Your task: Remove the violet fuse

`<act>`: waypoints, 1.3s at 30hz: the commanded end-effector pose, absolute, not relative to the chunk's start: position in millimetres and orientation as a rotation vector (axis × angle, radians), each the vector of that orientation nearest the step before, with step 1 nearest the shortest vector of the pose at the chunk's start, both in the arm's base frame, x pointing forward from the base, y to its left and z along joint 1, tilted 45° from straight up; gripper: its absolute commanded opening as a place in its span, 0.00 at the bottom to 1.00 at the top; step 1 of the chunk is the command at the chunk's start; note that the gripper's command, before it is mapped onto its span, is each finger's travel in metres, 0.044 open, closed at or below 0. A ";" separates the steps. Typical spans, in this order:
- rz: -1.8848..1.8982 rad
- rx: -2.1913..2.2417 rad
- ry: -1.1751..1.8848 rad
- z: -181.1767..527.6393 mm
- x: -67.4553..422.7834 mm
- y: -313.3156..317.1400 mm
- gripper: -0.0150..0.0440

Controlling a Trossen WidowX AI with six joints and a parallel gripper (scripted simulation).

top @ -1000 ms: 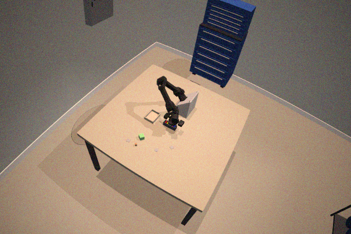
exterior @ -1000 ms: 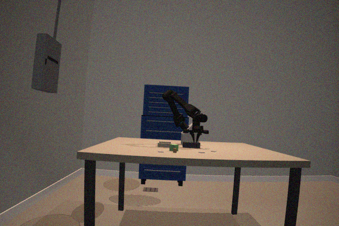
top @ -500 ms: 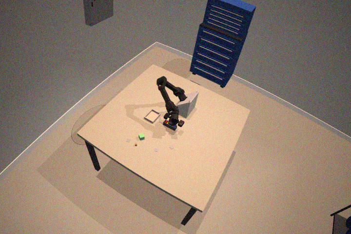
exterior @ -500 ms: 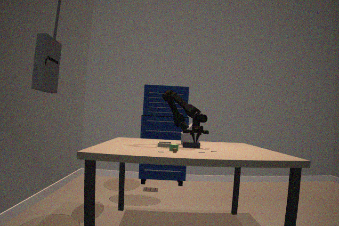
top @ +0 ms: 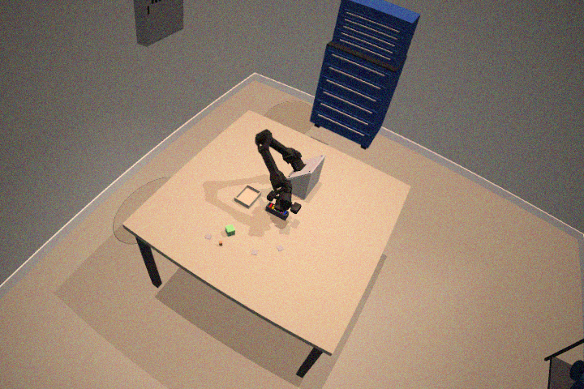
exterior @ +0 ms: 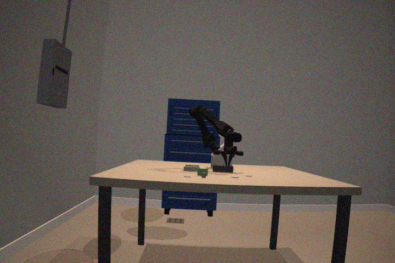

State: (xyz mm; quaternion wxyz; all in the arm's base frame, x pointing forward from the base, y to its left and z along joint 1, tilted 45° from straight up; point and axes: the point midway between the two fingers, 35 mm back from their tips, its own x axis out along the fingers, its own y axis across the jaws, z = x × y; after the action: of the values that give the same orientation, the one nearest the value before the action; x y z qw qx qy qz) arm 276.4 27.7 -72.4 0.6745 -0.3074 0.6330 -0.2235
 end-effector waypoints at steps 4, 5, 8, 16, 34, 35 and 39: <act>-0.505 -0.687 1.425 -69.9 276.0 30.3 0.25; -0.505 -0.687 1.425 -69.5 275.9 30.6 0.25; -0.505 -0.687 1.425 -68.5 275.9 31.7 0.25; -0.505 -0.688 1.425 -65.8 275.6 34.4 0.25; -0.504 -0.688 1.426 -59.6 275.0 40.6 0.25; -0.504 -0.688 1.426 -59.2 274.9 40.9 0.25; -0.504 -0.688 1.426 -57.8 274.7 42.3 0.25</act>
State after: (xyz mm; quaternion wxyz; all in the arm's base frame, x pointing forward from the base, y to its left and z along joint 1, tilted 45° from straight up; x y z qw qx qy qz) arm 275.4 40.9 -59.1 0.6744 -0.3084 0.6326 -0.2233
